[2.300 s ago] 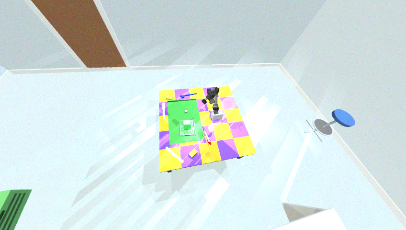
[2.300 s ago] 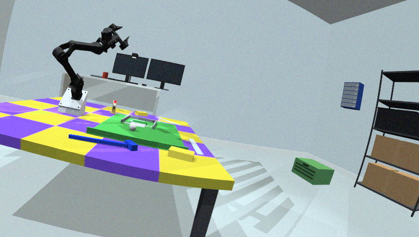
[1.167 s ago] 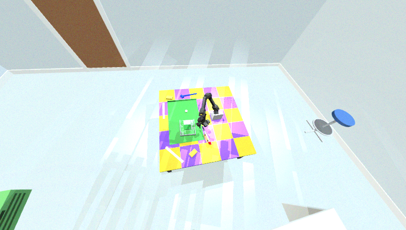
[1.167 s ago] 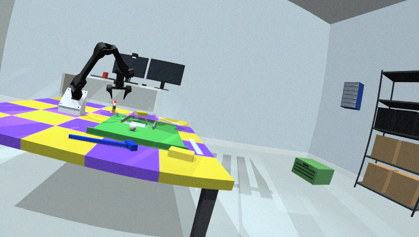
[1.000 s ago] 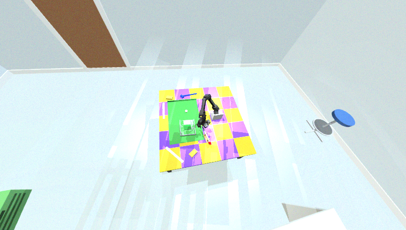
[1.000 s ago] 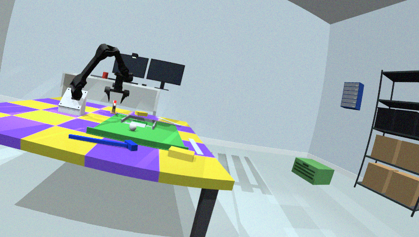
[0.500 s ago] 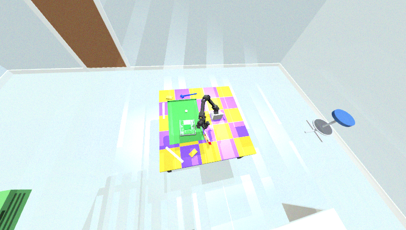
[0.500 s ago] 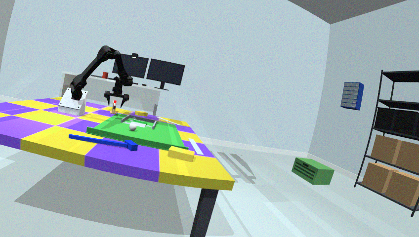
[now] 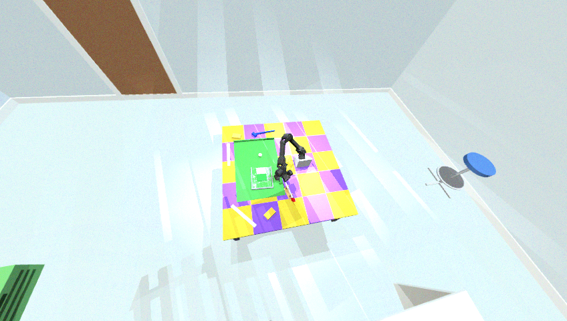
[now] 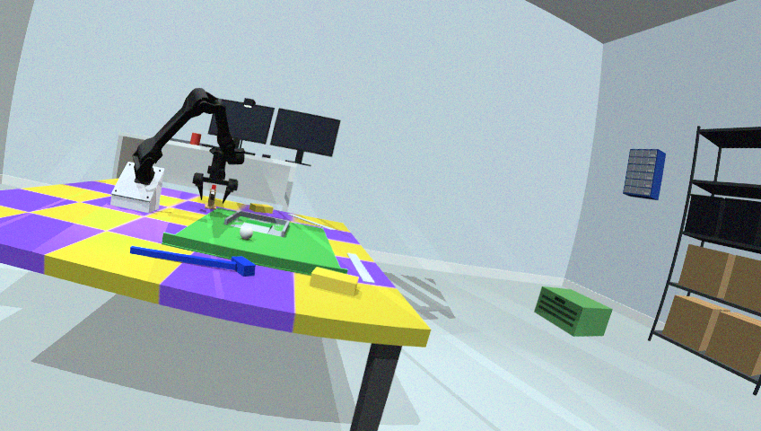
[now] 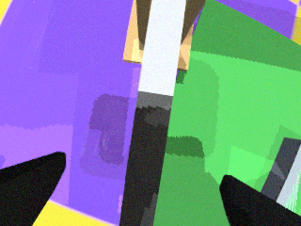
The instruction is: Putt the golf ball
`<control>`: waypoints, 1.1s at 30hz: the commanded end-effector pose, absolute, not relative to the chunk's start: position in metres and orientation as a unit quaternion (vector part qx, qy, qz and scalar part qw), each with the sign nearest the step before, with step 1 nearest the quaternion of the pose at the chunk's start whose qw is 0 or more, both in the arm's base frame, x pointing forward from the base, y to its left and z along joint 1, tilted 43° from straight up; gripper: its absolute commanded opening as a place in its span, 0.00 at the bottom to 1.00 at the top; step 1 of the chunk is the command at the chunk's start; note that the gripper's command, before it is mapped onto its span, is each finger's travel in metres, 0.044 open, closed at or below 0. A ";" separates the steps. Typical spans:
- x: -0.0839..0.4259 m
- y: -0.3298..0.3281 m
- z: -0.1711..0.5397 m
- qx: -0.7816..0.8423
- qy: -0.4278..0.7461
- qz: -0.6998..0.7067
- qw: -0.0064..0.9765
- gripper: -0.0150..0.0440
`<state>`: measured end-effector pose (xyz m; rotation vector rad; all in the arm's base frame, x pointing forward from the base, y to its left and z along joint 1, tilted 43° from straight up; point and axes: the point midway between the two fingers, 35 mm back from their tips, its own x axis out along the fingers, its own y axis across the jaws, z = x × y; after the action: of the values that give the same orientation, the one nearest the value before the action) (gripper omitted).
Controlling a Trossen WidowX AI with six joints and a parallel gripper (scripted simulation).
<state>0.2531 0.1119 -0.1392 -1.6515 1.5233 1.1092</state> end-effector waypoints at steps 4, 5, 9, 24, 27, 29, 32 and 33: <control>0.252 0.103 -0.148 -0.627 0.579 0.420 0.309 1.00; 0.252 0.102 -0.149 -0.627 0.579 0.420 0.309 1.00; 0.253 0.104 -0.147 -0.626 0.579 0.420 0.312 0.91; 0.253 0.104 -0.147 -0.626 0.579 0.420 0.312 0.31; 0.253 0.104 -0.147 -0.626 0.579 0.420 0.312 0.28; 0.253 0.107 -0.144 -0.626 0.578 0.420 0.312 0.25; 0.255 0.118 -0.135 -0.625 0.578 0.421 0.312 0.25; 0.255 0.123 -0.130 -0.625 0.578 0.421 0.312 0.25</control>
<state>0.2524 0.1084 -0.1399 -1.6578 1.5433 1.1029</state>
